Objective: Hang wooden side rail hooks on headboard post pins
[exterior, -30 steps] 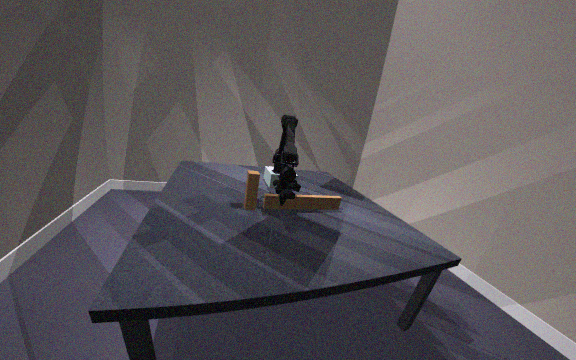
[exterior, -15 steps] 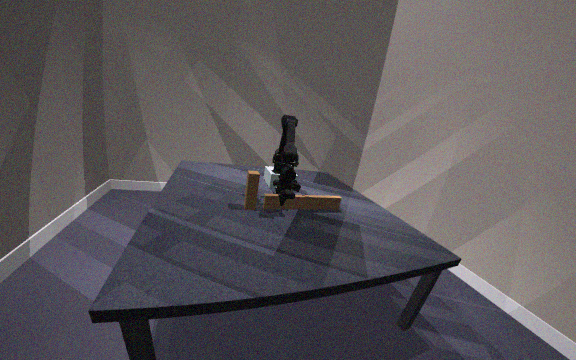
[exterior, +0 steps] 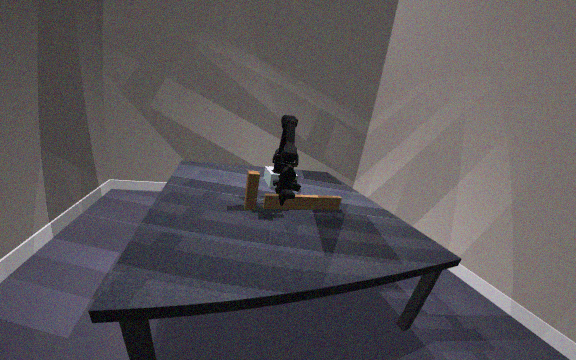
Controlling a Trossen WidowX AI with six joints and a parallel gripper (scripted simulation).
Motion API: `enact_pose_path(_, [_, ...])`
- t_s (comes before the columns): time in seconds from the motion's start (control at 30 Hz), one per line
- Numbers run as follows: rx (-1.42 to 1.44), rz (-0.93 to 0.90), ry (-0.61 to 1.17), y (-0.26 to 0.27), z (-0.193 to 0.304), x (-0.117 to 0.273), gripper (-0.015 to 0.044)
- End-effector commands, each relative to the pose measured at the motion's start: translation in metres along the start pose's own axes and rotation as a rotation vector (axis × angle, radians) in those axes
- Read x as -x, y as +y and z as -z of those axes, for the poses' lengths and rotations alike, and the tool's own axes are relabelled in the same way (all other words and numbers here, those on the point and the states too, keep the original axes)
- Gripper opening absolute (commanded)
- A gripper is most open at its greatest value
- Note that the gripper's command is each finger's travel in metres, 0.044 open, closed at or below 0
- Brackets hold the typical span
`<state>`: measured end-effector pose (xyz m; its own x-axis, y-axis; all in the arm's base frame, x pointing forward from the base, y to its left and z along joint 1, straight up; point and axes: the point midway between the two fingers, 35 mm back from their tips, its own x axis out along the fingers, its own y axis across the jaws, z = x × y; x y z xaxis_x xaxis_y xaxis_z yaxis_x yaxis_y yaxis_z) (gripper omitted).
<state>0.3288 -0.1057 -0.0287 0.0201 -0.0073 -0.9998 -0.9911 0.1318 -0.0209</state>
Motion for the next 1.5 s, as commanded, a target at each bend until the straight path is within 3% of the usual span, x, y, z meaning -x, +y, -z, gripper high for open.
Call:
enact_pose_path(0.0, [-0.008, 0.005, -0.001, -0.0015, 0.0001, 0.003, 0.0])
enact_pose_path(1.47, [-0.008, 0.005, -0.001, -0.0015, 0.0001, 0.0103, 0.0])
